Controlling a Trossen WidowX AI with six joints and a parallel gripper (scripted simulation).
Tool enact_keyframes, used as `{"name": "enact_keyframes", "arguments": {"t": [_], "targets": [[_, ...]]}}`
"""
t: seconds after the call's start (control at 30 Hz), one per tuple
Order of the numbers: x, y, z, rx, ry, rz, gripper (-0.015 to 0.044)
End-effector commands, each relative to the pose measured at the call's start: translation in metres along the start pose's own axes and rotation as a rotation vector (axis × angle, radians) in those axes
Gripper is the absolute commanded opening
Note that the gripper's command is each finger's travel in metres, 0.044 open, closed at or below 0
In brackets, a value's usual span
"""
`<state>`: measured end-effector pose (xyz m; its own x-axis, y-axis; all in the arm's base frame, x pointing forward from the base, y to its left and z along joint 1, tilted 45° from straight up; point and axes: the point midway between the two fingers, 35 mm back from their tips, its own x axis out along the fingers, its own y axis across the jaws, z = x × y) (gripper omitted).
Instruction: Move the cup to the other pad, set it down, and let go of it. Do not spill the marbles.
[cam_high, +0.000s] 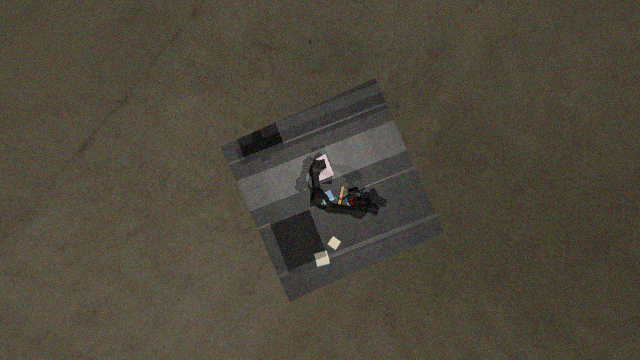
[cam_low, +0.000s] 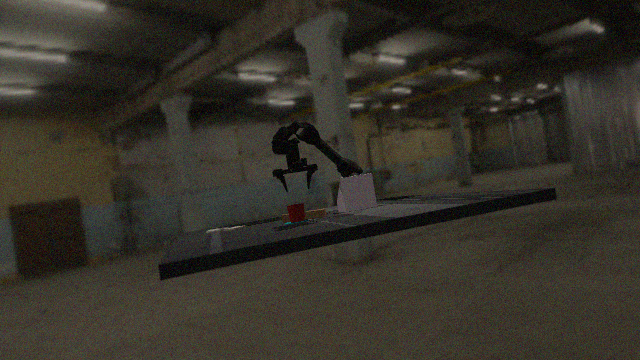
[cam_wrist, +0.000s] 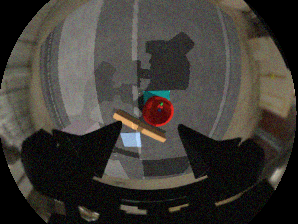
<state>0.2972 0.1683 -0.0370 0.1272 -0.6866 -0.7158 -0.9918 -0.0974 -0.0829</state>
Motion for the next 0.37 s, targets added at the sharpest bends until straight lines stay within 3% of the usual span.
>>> {"name": "enact_keyframes", "arguments": {"t": [0.0,0.33], "targets": [[-0.0137,-0.0001,-0.0001,0.005,-0.005,0.005,0.0440],[-0.0186,-0.0015,0.0002,0.002,-0.004,-0.002,0.0440]]}}
